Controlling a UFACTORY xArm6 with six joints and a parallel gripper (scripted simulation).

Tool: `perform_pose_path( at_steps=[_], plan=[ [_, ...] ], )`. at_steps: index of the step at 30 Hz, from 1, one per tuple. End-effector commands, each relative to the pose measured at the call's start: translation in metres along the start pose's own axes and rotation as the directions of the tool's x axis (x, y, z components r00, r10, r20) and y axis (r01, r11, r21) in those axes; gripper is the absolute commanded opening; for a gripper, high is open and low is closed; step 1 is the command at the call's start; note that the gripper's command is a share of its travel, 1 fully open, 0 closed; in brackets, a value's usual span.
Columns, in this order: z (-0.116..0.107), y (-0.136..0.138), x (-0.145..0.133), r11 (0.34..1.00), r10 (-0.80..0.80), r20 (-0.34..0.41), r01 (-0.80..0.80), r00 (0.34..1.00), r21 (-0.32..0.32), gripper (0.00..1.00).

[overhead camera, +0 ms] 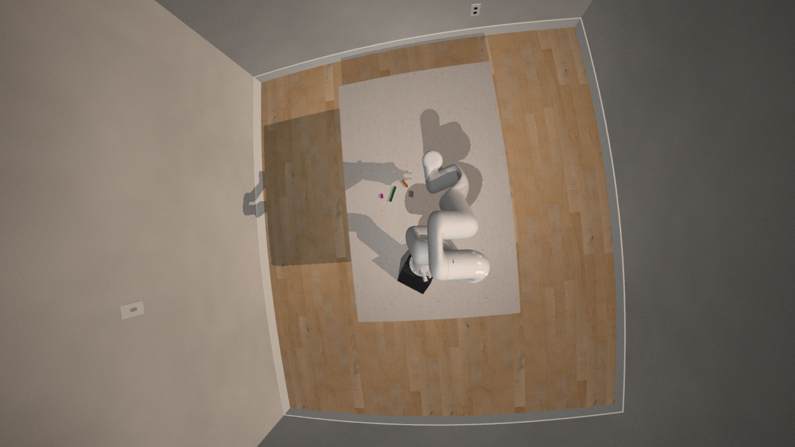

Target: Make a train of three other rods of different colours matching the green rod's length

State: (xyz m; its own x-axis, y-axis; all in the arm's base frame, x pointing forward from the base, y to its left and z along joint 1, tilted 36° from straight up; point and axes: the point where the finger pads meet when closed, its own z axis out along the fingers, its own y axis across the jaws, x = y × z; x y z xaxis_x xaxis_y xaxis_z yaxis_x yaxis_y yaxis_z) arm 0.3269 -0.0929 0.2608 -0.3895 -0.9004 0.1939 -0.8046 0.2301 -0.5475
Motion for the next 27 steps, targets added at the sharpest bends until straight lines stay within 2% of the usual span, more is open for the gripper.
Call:
perform_pose_path(
  at_steps=[1, 27],
  plan=[
    [-0.0025, -0.0008, 0.0001, 1.000, 0.001, 0.000, -0.001, 1.000, 0.002, 1.00],
    [-0.0021, 0.0000, -0.0012, 1.000, 0.016, 0.000, -0.016, 1.000, 0.001, 1.00]
  ],
)
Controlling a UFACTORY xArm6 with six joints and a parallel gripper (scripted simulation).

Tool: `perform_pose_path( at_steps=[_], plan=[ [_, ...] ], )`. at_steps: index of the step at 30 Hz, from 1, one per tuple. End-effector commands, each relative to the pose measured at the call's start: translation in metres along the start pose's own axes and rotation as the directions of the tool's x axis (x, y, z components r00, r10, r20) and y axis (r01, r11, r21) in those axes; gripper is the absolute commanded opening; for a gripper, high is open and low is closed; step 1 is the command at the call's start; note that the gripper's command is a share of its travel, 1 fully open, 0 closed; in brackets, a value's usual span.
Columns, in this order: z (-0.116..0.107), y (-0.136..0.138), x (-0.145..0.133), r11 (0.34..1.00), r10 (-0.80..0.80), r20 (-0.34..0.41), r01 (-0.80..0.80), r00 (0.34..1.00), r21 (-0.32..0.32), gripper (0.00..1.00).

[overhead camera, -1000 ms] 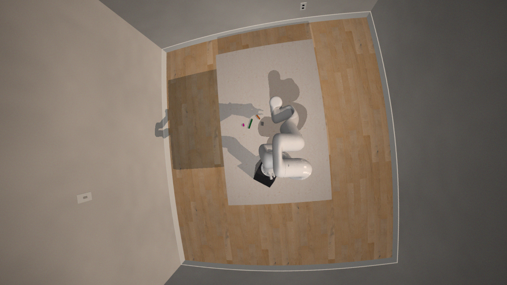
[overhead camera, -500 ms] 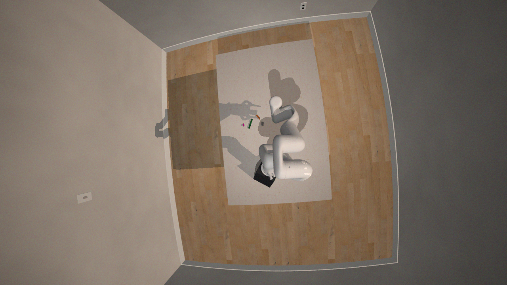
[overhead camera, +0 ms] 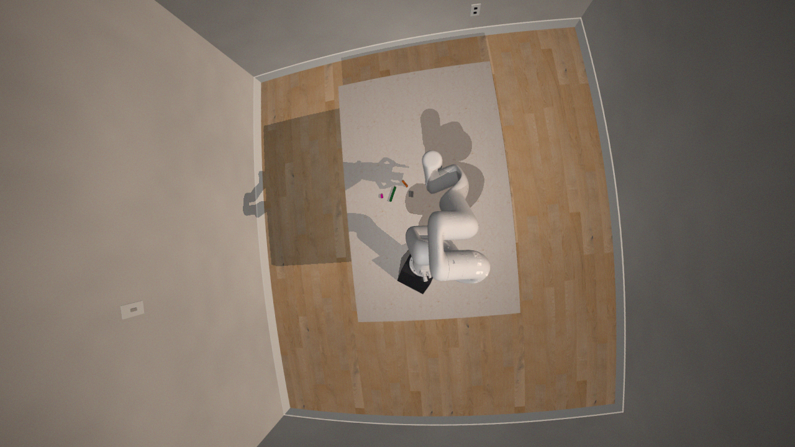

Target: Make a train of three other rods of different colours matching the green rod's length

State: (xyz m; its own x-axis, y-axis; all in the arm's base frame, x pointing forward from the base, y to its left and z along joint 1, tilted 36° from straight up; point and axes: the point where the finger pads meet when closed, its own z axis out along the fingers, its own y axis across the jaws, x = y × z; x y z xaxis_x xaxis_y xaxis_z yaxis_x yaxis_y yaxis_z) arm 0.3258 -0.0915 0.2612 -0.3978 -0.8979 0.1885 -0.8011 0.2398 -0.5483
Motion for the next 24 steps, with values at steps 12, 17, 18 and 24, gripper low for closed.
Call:
perform_pose_path(
  at_steps=[12, 17, 18, 24],
  plan=[
    [0.007, 0.017, -0.027, 0.943, 0.333, -0.001, -0.333, 0.943, -0.012, 1.00],
    [0.009, 0.023, -0.035, 0.905, 0.425, -0.003, -0.425, 0.905, -0.014, 1.00],
    [0.010, 0.026, -0.039, 0.881, 0.474, -0.005, -0.474, 0.881, -0.014, 1.00],
    [0.014, 0.039, -0.054, 0.764, 0.646, -0.010, -0.646, 0.764, -0.014, 1.00]
  ],
)
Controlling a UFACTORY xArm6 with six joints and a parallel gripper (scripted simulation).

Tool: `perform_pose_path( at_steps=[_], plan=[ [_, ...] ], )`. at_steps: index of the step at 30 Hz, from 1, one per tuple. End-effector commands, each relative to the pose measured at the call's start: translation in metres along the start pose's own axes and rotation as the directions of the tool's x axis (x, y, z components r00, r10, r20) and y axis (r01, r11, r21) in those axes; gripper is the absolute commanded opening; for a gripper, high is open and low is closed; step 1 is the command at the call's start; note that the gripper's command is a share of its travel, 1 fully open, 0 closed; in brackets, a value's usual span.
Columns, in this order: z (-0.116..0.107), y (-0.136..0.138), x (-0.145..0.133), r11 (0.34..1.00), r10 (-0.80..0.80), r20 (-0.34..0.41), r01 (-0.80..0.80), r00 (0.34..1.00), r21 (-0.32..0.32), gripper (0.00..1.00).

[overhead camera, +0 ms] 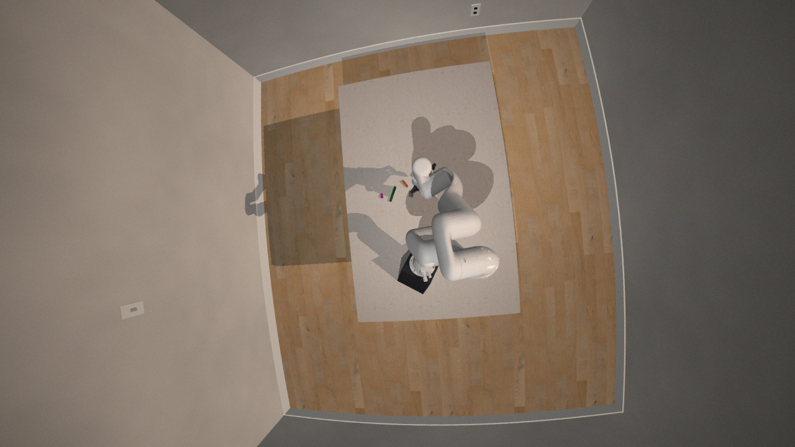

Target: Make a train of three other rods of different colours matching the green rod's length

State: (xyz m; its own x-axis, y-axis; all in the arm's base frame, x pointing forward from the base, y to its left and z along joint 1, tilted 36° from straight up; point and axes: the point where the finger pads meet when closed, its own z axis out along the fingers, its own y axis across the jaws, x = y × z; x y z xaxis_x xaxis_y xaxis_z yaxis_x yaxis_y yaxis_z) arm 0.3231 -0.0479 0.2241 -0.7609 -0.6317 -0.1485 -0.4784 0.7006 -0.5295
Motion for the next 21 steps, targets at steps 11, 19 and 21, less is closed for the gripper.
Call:
perform_pose_path(
  at_steps=[11, 19, 21],
  plan=[
    [0.007, 0.037, -0.011, 0.903, 0.428, -0.006, -0.428, 0.904, 0.035, 1.00],
    [0.011, 0.060, -0.016, 0.757, 0.653, 0.012, -0.653, 0.757, 0.039, 1.00],
    [0.012, 0.066, -0.017, 0.715, 0.698, 0.017, -0.698, 0.716, 0.038, 1.00]
  ],
)
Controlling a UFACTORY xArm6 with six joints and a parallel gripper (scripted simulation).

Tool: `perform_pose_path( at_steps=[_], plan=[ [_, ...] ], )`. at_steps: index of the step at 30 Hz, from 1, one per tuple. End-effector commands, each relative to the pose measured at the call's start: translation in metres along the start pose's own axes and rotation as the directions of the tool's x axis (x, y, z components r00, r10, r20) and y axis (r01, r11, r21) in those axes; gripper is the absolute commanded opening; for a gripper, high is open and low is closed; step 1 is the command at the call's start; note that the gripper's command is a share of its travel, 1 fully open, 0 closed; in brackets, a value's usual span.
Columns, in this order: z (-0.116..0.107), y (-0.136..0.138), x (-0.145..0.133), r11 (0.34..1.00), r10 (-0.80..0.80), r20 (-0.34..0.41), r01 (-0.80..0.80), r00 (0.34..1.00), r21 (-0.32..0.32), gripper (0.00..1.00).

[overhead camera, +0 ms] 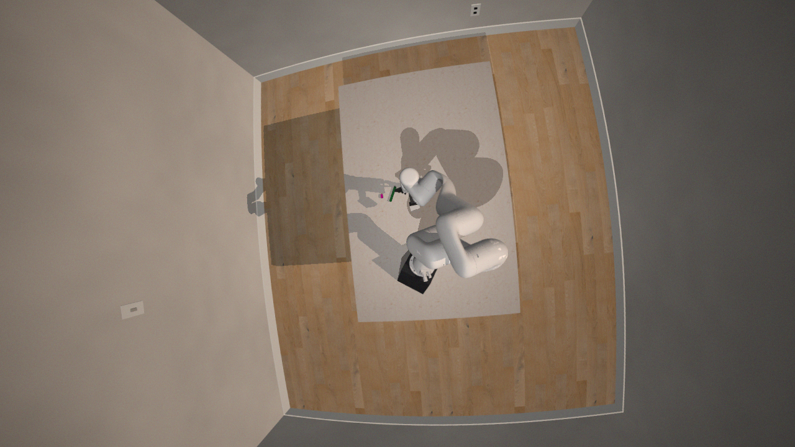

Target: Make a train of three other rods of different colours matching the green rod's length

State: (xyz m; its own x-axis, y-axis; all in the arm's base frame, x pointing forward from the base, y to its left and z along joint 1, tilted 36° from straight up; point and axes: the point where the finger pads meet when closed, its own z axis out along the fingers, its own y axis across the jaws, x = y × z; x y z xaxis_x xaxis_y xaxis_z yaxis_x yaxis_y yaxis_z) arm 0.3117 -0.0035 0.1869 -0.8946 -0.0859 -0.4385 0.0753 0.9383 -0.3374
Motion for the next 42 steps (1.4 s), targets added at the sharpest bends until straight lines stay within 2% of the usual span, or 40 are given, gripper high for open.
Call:
perform_pose_path(
  at_steps=[1, 4, 13, 14, 42],
  plan=[
    [0.0010, 0.0111, 0.0044, 0.987, 0.155, 0.016, -0.155, 0.988, 0.035, 1.00],
    [0.0016, 0.0152, 0.0067, 0.977, 0.209, 0.021, -0.210, 0.978, 0.034, 1.00],
    [0.0020, 0.0175, 0.0080, 0.970, 0.239, 0.024, -0.240, 0.971, 0.034, 1.00],
    [0.0020, 0.0175, 0.0080, 0.970, 0.239, 0.024, -0.240, 0.971, 0.034, 0.24],
    [0.0020, 0.0175, 0.0080, 0.970, 0.239, 0.024, -0.240, 0.971, 0.034, 0.24]
  ],
)
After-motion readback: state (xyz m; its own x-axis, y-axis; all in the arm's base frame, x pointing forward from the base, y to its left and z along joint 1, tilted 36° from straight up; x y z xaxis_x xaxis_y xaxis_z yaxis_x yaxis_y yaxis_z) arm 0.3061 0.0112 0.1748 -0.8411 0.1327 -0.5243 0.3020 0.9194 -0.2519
